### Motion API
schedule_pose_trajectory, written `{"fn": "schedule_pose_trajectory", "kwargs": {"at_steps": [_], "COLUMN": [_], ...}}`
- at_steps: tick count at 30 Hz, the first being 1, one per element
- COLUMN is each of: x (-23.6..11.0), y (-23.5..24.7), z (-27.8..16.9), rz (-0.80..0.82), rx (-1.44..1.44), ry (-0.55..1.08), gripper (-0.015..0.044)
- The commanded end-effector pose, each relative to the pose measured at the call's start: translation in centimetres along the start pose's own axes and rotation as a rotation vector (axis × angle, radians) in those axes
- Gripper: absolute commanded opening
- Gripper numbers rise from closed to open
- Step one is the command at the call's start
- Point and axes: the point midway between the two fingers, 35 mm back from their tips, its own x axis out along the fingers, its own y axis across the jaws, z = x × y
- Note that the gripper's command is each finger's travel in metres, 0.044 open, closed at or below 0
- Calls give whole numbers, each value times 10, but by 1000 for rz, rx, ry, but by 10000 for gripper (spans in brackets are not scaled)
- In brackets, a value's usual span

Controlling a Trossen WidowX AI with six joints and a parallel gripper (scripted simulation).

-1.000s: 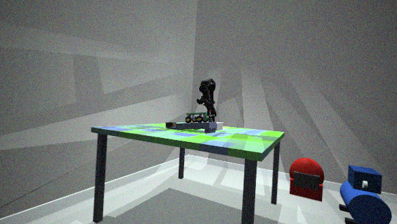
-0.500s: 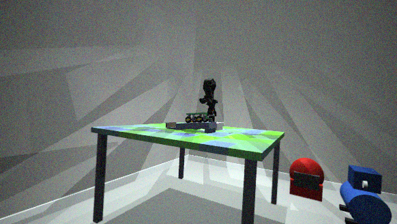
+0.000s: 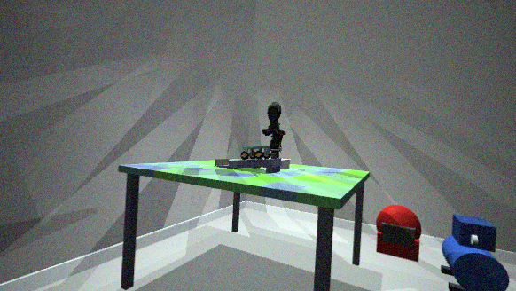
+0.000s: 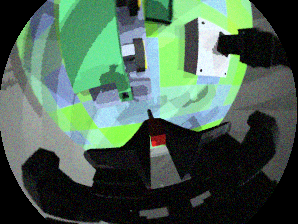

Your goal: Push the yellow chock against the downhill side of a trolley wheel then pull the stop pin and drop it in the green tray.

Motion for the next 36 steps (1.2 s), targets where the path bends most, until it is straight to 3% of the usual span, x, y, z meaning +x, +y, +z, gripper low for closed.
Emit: {"fn": "schedule_pose_trajectory", "kwargs": {"at_steps": [1,16,36], "x": [-1,-1,-8], "y": [-12,-45,-42], "z": [-1,1,76], "rz": [9,6,7], "rx": [-2,-1,-1], "ry": [0,0,-7], "gripper": [0,0,0]}}
